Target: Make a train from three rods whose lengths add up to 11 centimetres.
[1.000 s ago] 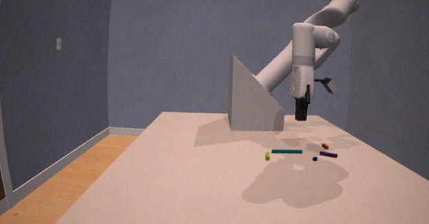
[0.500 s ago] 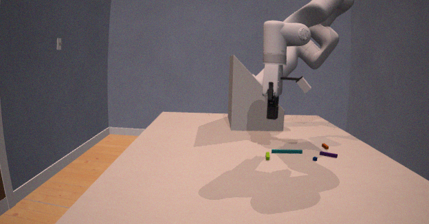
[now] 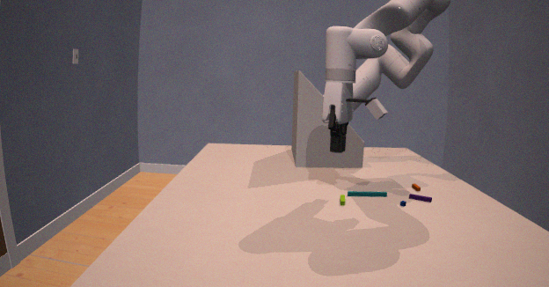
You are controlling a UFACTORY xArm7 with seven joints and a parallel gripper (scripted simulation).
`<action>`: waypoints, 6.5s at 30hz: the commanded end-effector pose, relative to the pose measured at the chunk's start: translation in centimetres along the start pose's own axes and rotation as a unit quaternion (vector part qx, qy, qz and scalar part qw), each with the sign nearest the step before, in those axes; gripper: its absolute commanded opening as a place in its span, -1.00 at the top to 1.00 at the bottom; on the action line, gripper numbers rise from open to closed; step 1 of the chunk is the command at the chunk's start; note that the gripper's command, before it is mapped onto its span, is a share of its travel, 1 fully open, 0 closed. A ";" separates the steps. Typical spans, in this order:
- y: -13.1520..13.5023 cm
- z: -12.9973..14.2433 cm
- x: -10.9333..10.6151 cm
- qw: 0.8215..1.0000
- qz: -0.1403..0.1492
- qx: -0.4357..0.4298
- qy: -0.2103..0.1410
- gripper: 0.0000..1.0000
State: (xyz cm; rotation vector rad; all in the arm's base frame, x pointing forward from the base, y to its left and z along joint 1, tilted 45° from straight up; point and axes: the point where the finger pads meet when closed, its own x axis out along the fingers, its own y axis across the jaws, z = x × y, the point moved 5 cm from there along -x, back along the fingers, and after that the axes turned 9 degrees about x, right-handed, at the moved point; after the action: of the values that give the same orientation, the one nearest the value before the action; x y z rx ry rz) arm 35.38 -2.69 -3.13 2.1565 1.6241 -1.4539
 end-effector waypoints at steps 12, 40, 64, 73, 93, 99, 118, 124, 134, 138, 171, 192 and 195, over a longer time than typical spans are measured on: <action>0.2 0.1 2.4 1.000 0.002 0.001 0.000 0.92; 0.2 0.1 8.6 1.000 0.002 0.001 0.000 0.92; 0.2 0.1 8.6 1.000 0.002 0.001 0.000 0.92; 0.2 0.0 8.6 1.000 0.002 0.001 0.000 0.92; 0.3 0.0 8.6 1.000 0.002 0.001 0.000 0.92; 0.3 0.0 8.6 1.000 0.002 0.001 0.000 0.92; 0.3 0.0 8.9 1.000 0.002 0.001 0.000 0.92; 0.3 0.0 9.4 1.000 0.002 0.001 0.000 0.92; 0.3 0.0 9.8 1.000 0.002 0.001 0.000 0.92; 0.3 0.0 9.8 1.000 0.002 0.001 0.000 0.92; 0.3 0.0 9.8 1.000 0.002 0.001 0.000 0.84; 0.3 0.0 9.8 1.000 0.002 0.001 0.000 0.51; 0.3 0.0 9.8 1.000 0.002 0.001 0.000 0.51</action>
State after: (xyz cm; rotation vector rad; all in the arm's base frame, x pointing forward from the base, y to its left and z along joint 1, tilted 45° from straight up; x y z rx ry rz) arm 35.41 4.33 -10.18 2.1571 1.6237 -1.4548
